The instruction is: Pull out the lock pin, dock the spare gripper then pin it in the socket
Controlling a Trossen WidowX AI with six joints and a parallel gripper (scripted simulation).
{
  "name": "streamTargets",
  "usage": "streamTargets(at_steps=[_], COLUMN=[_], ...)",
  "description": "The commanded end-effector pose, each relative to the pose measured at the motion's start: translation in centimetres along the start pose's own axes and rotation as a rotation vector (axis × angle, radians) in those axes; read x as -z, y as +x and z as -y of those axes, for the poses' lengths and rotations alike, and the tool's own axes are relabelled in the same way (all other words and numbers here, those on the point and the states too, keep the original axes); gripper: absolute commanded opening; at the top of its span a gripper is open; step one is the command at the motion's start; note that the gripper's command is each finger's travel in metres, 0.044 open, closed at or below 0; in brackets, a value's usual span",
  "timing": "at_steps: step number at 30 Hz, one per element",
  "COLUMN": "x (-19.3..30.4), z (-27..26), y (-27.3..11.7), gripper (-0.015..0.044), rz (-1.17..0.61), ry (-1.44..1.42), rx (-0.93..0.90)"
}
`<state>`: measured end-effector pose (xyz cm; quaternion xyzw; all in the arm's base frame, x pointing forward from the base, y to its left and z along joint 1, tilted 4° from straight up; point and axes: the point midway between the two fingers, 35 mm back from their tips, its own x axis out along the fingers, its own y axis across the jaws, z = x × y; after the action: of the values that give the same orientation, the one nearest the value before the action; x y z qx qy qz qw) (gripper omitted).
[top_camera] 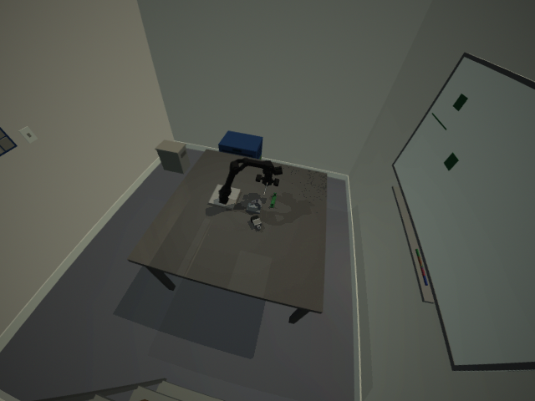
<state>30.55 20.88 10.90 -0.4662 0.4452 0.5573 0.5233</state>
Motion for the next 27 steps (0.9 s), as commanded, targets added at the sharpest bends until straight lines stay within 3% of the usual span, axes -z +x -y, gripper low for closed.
streamTargets(at_steps=[1, 27], x=[-0.4, -3.0], z=[1.0, 7.5], y=[-0.1, 0.2], gripper=[0.0000, 0.0000], rz=[0.000, 0.003], ry=[0.002, 0.016], rx=[0.000, 0.009])
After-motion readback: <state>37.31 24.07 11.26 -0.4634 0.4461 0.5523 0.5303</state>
